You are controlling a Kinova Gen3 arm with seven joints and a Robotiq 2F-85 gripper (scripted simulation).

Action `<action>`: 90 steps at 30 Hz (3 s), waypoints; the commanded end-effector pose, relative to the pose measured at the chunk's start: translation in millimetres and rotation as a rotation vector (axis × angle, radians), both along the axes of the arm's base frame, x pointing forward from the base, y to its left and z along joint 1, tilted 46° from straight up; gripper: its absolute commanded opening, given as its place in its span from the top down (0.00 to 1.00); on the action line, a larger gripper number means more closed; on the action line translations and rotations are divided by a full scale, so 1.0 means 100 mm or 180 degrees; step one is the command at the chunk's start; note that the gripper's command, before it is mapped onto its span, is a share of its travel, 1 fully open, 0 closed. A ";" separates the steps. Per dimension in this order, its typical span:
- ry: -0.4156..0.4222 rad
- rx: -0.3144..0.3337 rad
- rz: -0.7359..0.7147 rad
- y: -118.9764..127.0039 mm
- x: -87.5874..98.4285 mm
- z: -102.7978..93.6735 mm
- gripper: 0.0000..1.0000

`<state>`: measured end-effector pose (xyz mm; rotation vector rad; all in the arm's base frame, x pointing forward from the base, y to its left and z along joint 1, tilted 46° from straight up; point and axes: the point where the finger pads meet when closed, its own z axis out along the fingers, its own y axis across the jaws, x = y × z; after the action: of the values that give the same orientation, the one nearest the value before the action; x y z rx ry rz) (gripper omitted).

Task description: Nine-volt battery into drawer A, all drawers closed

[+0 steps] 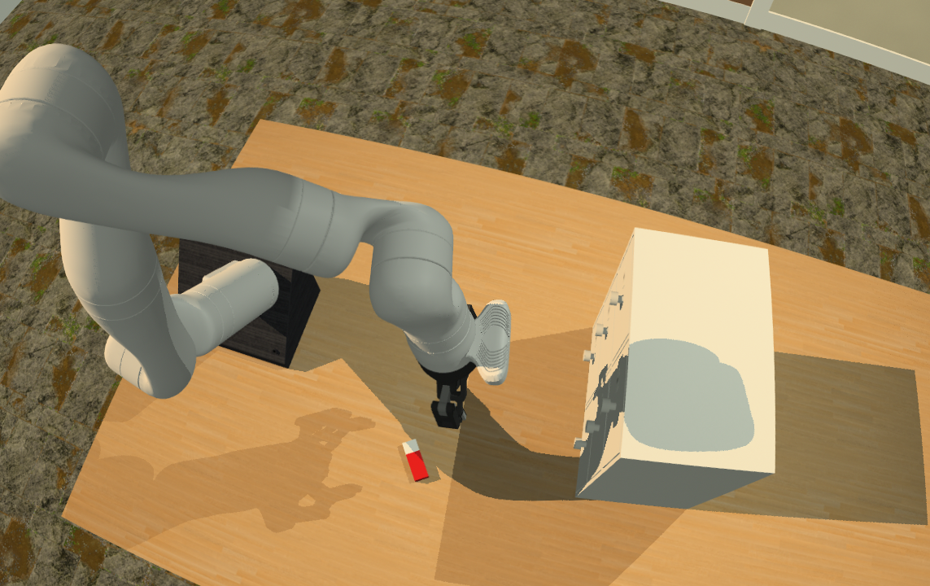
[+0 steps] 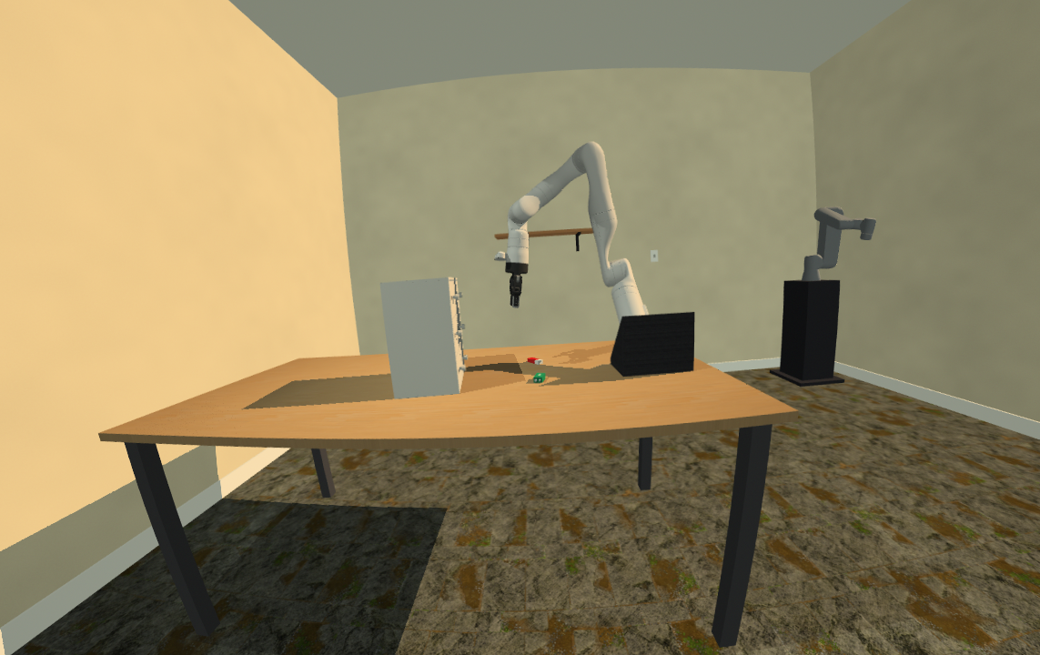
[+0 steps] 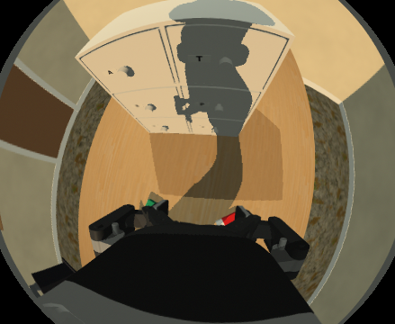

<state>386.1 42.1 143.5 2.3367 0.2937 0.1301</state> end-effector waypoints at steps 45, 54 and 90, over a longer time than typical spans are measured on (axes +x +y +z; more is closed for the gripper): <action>-0.0695 0.0177 0.0735 -0.21 0.29 -0.29 0.00; -0.0819 0.0208 0.0864 -0.25 0.35 -0.34 0.00; -0.1290 0.0327 0.1354 -0.40 0.56 -0.53 0.00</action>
<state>442.8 8.4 92.8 2.2560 0.5859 0.8335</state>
